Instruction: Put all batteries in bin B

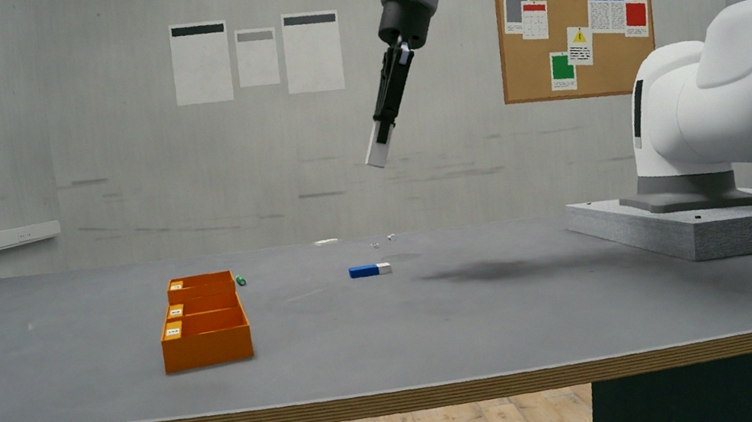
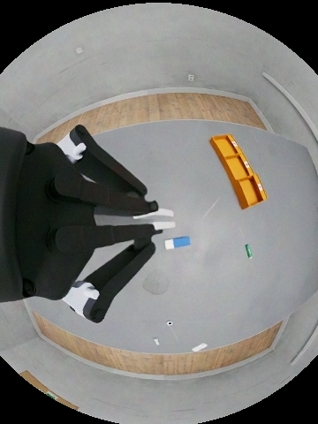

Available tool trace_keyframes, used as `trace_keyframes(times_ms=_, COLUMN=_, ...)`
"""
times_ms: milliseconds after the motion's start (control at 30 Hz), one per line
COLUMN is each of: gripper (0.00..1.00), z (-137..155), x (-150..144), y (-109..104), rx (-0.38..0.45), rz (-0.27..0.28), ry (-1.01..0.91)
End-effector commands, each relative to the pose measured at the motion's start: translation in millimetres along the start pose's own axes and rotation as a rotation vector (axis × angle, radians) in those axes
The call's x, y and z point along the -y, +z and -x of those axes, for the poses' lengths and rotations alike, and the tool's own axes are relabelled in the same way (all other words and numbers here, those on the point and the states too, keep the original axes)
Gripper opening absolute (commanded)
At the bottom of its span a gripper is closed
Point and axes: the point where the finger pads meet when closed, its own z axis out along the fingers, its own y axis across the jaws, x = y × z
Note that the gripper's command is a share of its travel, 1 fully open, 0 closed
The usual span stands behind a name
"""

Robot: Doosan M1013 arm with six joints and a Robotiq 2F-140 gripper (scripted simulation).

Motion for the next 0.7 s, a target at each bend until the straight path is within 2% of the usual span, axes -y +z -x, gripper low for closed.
trace_keyframes(times_ms=0, gripper=0.15, z=17, x=-5, y=-6, rx=0.097, rz=0.014, ry=0.017)
trace_keyframes(times_ms=67, gripper=0.15, z=25, x=-8, y=-10, rx=0.117, rz=0.017, ry=0.021)
trace_keyframes(times_ms=100, gripper=0.15, z=31, x=-12, y=-14, rx=0.165, rz=0.028, ry=0.032)
trace_keyframes(times_ms=167, gripper=0.15, z=39, x=-16, y=-19, rx=0.186, rz=0.033, ry=0.037)
trace_keyframes(times_ms=200, gripper=0.15, z=45, x=-19, y=-24, rx=0.232, rz=0.046, ry=0.049)
trace_keyframes(times_ms=267, gripper=0.15, z=45, x=-19, y=-24, rx=0.232, rz=0.046, ry=0.049)
trace_keyframes(times_ms=333, gripper=0.15, z=57, x=-26, y=-33, rx=0.322, rz=0.075, ry=0.075)
trace_keyframes(times_ms=400, gripper=0.15, z=68, x=-32, y=-42, rx=0.322, rz=0.075, ry=0.075)
trace_keyframes(times_ms=667, gripper=0.15, z=68, x=-32, y=-42, rx=0.322, rz=0.075, ry=0.075)
